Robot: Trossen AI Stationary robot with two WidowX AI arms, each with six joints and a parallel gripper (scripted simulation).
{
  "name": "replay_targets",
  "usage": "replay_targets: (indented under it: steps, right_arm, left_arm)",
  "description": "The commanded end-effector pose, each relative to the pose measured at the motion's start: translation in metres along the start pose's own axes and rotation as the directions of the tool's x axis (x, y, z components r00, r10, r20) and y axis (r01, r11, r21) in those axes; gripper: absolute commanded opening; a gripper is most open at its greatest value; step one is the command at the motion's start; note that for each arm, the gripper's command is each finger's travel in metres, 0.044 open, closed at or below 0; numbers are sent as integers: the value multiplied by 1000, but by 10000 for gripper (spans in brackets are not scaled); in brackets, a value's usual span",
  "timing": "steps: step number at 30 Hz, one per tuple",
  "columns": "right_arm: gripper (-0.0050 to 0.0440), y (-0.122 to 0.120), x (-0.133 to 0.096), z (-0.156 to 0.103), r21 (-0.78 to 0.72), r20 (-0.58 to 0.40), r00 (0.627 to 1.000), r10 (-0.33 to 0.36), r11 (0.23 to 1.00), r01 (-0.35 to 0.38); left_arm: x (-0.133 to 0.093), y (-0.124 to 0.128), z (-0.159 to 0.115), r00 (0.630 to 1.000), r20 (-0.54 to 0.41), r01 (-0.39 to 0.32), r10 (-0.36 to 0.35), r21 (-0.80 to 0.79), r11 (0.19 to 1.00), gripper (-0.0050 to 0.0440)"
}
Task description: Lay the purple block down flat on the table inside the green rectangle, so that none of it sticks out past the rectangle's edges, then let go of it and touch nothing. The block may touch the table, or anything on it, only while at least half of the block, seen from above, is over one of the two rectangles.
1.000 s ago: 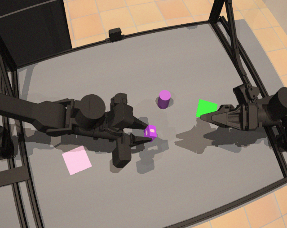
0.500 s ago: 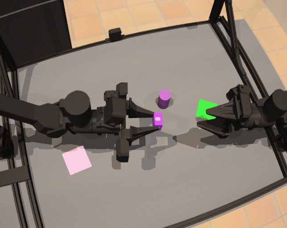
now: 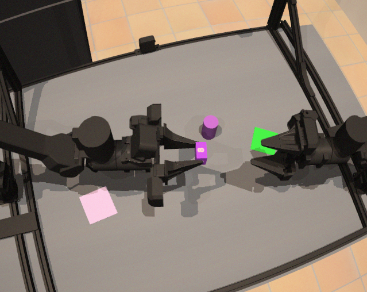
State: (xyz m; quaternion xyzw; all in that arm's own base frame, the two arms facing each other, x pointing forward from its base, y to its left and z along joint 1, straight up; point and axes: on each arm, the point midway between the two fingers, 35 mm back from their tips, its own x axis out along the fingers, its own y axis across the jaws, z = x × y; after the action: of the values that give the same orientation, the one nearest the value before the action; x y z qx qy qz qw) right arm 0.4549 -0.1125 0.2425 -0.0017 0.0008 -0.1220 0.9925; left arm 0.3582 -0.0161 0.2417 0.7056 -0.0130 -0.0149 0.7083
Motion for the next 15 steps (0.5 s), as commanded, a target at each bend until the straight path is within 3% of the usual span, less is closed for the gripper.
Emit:
replay_targets:
  steps: [1,15]
  right_arm:
    - [0,0,0,-1,4,1,1000,-2,1000,2]
    - [0,0,0,-1,4,1,1000,-2,1000,2]
  left_arm:
    - [0,0,0,1000,1,-2,2,4,1000,440]
    - [23,5,0,1000,1,-2,2,4,1000,440]
